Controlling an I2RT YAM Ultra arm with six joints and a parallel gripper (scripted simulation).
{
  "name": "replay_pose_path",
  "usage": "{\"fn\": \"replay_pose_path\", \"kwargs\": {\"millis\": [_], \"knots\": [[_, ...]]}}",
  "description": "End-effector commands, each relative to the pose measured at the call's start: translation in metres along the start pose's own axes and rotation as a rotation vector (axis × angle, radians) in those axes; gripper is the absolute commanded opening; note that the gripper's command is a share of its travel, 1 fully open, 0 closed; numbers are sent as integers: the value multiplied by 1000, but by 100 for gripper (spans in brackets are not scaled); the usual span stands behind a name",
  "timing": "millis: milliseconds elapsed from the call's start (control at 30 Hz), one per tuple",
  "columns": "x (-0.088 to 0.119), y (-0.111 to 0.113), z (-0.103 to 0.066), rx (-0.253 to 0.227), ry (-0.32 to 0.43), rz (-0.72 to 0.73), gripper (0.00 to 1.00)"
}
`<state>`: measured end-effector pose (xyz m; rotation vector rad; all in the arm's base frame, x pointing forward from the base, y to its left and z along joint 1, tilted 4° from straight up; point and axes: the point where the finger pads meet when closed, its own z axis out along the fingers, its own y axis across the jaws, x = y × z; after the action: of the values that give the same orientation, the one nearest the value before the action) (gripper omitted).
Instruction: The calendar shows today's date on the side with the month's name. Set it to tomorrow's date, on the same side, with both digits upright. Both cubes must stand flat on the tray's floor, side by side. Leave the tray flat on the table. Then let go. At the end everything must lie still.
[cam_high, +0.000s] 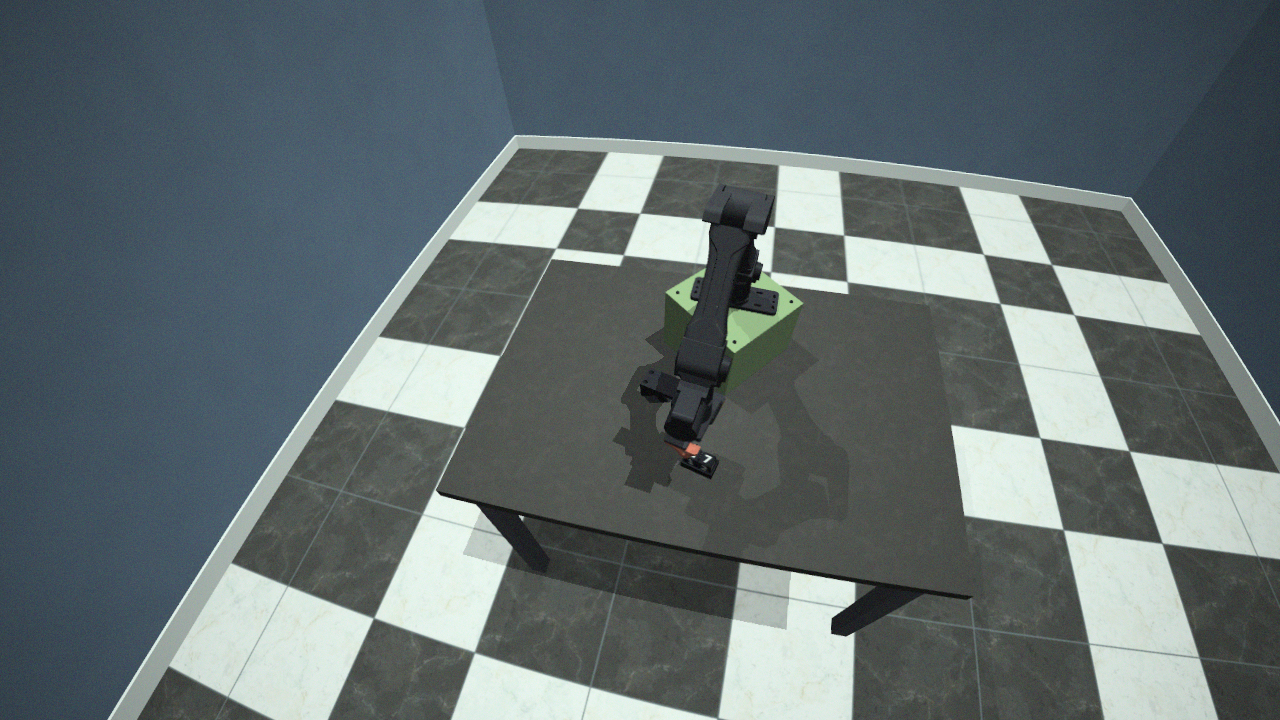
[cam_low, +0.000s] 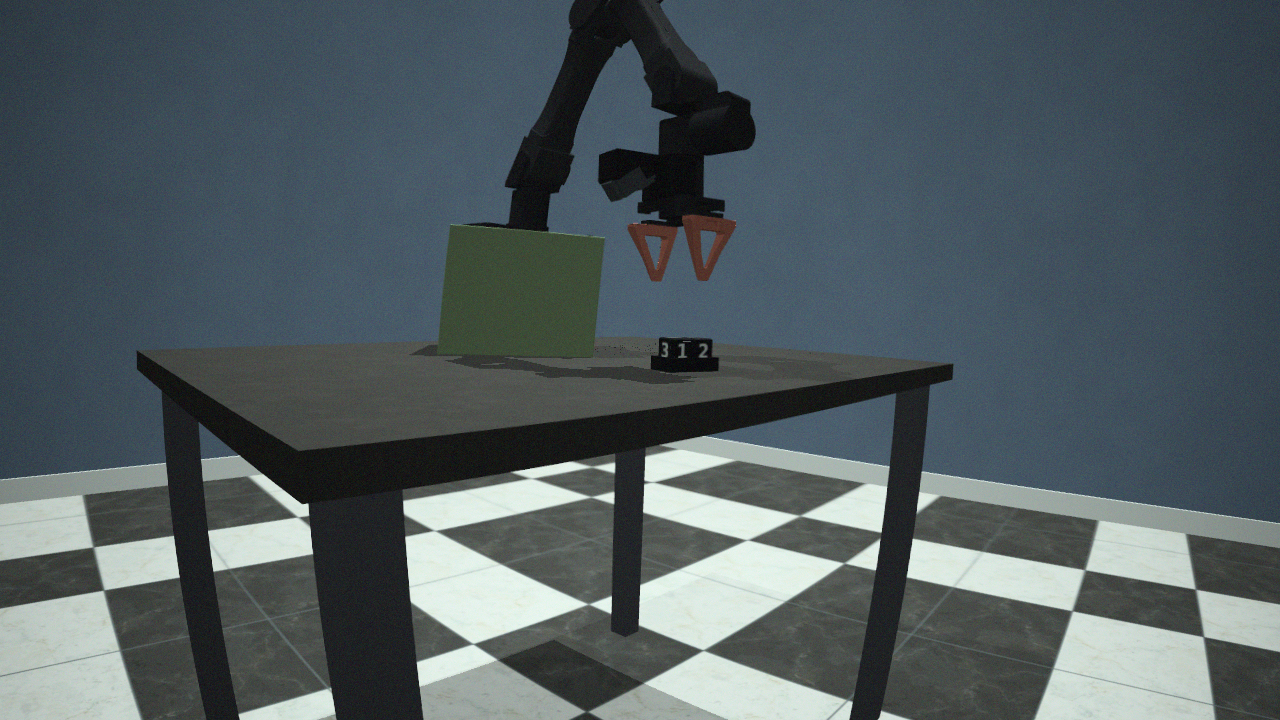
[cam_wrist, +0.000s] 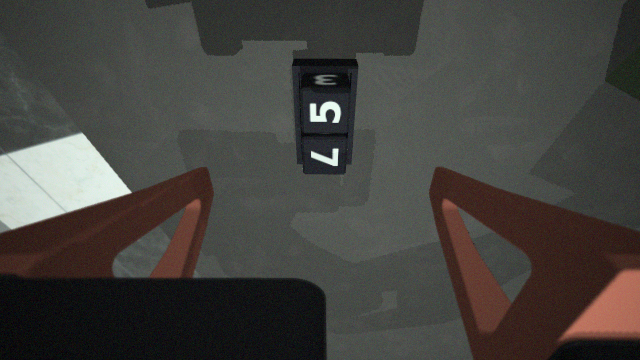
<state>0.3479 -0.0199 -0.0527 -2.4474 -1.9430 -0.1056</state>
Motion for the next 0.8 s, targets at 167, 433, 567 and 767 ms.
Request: {"fn": "replay_pose_path", "kwargs": {"millis": [167,433,567,767], "knots": [[0,1,-20,-6,-2,0,100],[0,1,-49,-6,-2,0,100],[0,1,-68,-6,-2,0,100],[0,1,-83,-6,-2,0,100]]}}
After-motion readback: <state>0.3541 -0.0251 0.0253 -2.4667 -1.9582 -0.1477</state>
